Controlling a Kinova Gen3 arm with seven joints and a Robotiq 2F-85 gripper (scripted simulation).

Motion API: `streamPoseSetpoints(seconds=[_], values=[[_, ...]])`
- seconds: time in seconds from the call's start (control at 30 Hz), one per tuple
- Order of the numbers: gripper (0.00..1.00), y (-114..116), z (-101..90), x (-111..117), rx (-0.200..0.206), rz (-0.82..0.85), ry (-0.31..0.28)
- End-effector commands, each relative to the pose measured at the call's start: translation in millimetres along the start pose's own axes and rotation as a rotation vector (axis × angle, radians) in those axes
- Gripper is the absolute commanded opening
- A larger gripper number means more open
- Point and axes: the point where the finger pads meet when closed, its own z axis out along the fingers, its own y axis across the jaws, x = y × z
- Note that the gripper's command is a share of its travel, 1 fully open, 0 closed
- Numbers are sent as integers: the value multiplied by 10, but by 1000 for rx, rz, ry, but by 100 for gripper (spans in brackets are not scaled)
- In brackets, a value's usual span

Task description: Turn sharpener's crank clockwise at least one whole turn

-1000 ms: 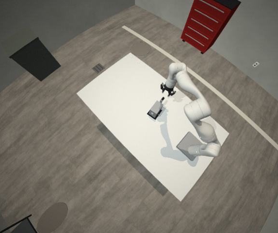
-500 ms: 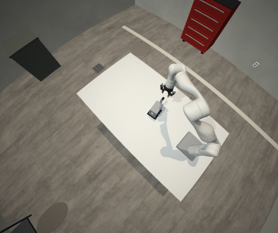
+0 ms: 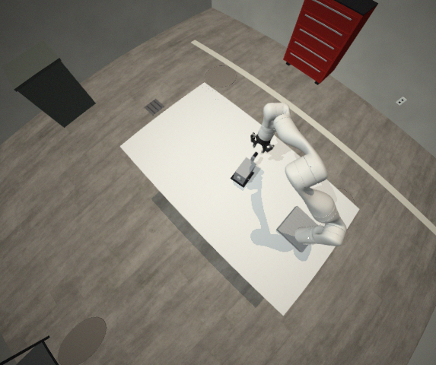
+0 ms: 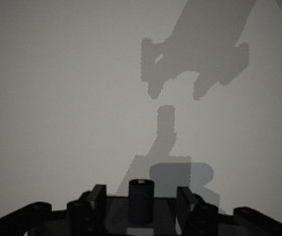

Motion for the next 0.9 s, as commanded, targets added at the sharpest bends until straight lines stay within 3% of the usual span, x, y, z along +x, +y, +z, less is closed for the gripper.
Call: streamPoseSetpoints(seconds=[0.0,0.87], values=[[53,8,43,3,-3,1,0],[53,4,199,5,-3,1,0]])
